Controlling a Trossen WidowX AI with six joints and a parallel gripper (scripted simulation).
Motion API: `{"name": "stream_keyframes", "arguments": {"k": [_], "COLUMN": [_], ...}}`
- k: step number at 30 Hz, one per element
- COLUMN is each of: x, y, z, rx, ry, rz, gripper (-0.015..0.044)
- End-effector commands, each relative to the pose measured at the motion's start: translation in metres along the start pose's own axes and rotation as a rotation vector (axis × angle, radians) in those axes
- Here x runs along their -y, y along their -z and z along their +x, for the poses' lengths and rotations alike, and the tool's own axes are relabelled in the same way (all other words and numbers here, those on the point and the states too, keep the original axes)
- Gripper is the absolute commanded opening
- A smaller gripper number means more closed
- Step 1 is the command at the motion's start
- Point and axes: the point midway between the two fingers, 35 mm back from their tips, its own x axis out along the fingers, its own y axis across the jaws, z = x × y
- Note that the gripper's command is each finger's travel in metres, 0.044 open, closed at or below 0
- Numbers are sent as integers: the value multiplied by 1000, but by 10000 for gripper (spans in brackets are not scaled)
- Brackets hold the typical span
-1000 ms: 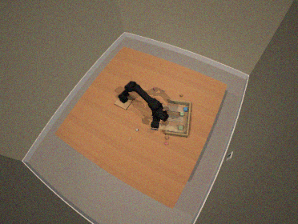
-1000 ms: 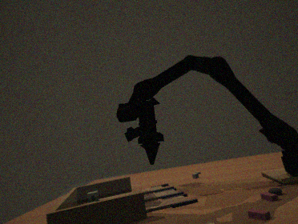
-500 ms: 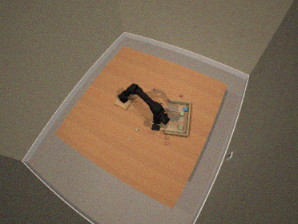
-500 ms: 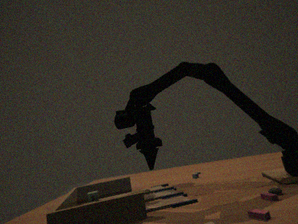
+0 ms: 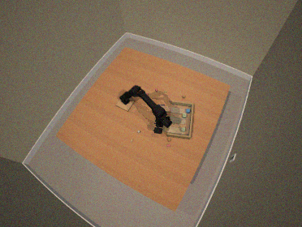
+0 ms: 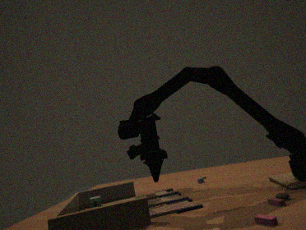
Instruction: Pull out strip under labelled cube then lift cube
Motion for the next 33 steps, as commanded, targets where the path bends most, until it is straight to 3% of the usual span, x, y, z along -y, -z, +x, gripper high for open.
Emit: {"name": "stream_keyframes", "arguments": {"k": [1,17,33], "x": [0,0,0], "y": [2,3,3], "z": [10,36,37], "rx": [-11,-11,-11], "ry": [0,0,0], "rz": [-2,-2,-2], "gripper": [0,0,0]}}
